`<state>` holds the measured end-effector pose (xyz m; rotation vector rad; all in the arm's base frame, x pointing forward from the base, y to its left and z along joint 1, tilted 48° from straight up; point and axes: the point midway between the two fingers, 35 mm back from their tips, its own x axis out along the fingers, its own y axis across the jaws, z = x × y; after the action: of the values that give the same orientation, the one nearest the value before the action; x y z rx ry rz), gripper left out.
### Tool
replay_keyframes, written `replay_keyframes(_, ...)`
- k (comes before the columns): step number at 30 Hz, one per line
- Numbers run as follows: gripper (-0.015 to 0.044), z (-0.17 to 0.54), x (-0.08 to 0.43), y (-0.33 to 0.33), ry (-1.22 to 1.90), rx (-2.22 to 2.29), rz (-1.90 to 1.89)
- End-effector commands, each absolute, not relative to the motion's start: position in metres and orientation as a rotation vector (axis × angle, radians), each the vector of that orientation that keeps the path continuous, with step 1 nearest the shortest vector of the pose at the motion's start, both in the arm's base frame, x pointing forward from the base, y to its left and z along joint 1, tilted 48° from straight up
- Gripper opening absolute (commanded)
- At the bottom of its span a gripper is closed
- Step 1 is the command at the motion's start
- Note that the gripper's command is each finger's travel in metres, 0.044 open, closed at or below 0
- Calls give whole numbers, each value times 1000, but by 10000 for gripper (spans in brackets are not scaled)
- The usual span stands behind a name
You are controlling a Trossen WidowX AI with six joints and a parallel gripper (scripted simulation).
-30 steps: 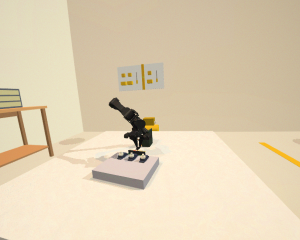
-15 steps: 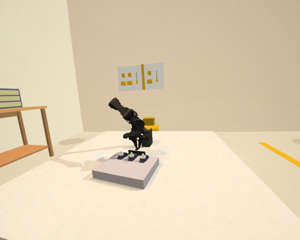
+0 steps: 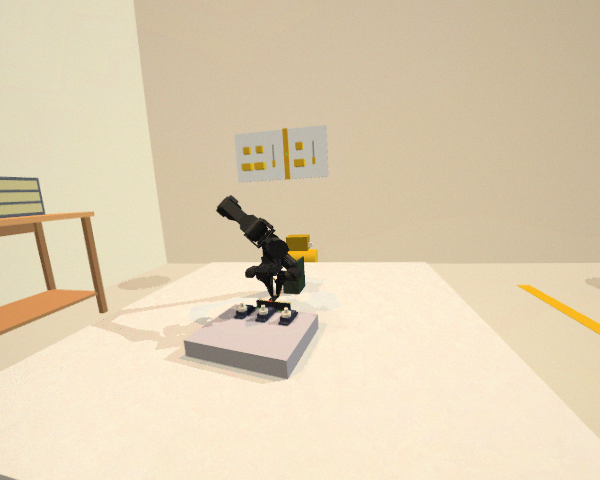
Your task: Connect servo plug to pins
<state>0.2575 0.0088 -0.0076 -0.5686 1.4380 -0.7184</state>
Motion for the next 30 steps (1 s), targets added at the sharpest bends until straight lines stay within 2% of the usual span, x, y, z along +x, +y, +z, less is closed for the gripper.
replay_keyframes(1, 0, -5, 264, 9, 1428, -570, -716)
replay_keyframes(25, 0, -3, 276, 8, 1427, -570, -716)
replay_keyframes(30, 131, -9, 272, 6, 1427, -570, -716)
